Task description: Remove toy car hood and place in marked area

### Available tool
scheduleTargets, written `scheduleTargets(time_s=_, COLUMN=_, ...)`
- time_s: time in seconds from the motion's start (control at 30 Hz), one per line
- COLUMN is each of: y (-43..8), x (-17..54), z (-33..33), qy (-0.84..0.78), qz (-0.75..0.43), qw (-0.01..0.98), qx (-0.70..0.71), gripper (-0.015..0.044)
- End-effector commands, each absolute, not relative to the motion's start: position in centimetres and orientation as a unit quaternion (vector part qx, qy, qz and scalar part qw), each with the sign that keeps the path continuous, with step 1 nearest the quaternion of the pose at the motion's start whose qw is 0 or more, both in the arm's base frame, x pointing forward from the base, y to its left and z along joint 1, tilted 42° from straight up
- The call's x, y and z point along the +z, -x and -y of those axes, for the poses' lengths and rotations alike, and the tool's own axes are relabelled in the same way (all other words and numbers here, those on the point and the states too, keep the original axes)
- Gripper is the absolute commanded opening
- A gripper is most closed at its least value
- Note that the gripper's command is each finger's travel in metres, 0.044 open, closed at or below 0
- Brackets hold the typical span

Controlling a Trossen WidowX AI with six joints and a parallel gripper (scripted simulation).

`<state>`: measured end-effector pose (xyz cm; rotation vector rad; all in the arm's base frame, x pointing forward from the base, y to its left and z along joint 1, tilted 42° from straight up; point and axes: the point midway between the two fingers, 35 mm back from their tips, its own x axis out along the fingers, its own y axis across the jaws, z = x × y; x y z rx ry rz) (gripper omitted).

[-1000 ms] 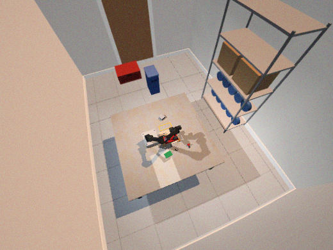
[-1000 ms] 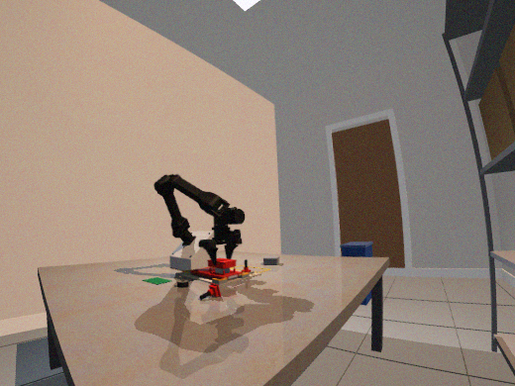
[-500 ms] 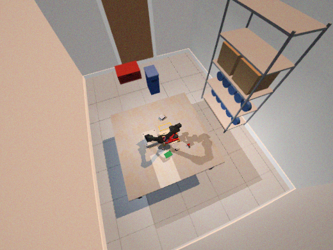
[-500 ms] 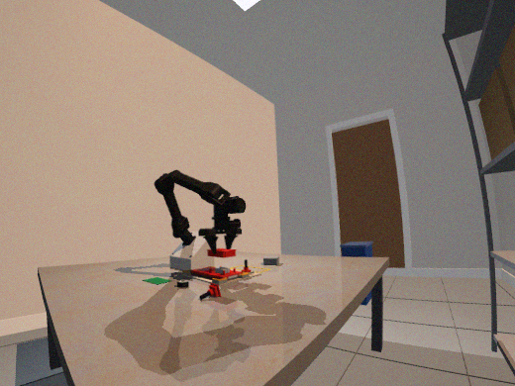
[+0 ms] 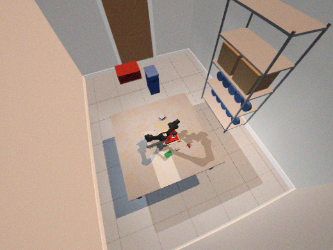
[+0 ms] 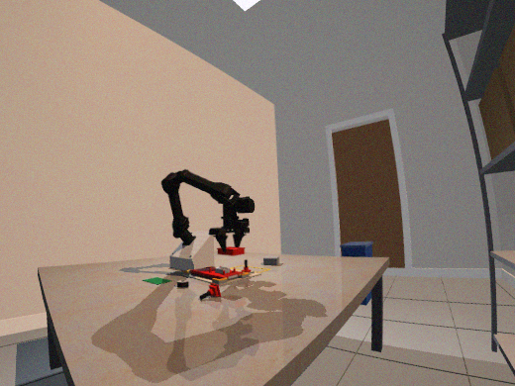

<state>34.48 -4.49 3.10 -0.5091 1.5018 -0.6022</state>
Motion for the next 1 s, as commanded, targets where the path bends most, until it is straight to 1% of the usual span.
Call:
scheduleTargets(time_s=0.0, y=-34.7, x=2.1, z=3.0, qy=0.22, qz=-0.663, qw=0.665, qx=-0.264, gripper=0.0)
scheduleTargets(time_s=0.47, y=-34.1, x=-1.9, z=-2.2, qy=0.217, qz=-0.664, qw=0.666, qx=-0.262, gripper=0.0)
scheduleTargets(time_s=0.97, y=-32.2, x=-6.1, z=-7.1, qy=0.218, qz=-0.661, qw=0.666, qx=-0.268, gripper=0.0)
